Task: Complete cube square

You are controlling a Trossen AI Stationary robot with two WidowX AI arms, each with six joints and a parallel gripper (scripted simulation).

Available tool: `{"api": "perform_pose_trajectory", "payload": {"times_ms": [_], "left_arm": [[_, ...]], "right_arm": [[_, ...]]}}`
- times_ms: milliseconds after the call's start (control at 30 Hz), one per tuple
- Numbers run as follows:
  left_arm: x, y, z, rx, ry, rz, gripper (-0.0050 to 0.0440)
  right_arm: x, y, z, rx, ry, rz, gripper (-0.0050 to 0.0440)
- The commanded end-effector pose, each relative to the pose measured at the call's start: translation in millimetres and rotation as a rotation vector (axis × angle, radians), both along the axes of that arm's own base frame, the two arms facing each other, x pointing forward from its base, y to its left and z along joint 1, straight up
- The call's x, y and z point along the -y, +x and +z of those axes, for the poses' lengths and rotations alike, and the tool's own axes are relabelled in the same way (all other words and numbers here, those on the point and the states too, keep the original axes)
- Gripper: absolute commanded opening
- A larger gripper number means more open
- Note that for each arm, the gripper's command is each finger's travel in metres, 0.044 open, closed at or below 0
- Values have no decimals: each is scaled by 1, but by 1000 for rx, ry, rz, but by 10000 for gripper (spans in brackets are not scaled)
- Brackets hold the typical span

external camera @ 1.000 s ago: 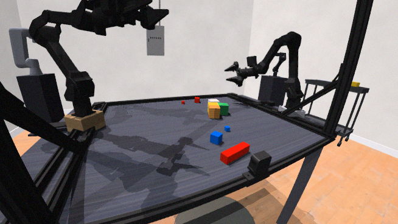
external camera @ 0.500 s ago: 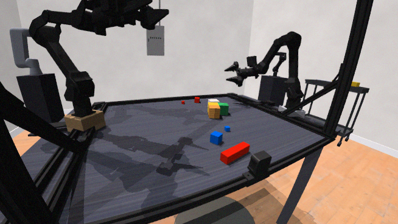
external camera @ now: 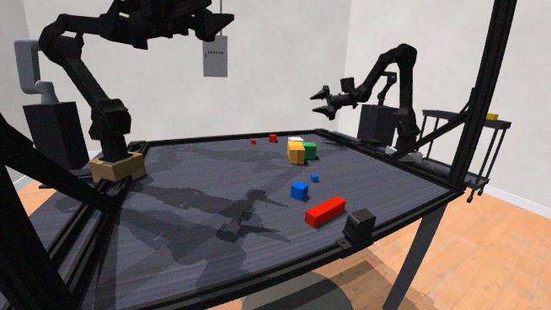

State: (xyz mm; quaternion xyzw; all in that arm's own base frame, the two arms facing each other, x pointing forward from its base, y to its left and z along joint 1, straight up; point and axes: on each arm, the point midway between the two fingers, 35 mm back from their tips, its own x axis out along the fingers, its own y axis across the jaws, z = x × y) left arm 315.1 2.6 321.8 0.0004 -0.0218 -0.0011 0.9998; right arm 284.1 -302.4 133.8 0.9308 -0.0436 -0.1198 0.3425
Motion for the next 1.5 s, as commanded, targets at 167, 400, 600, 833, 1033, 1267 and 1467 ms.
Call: {"api": "perform_pose_trajectory", "payload": {"times_ms": [167,400,600,833,1033,1267,1467], "left_arm": [[-11,-5,6,4,3,3,400],[-29,-17,14,-1,10,7,400],[-48,-34,23,-8,17,11,400],[-61,-54,31,-14,22,15,400],[-71,-80,40,-22,26,20,400],[-73,-101,46,-28,27,24,400],[-68,-125,53,-35,27,29,400]], "right_arm": [[3,15,-6,-48,-7,9,372],[4,42,-18,-153,-29,34,372],[-2,72,-33,-294,-68,85,372],[-16,98,-47,-443,-120,157,372],[-41,123,-61,-636,-208,280,372],[-66,135,-70,-794,-289,404,372],[-100,143,-75,-978,-406,583,372]]}}
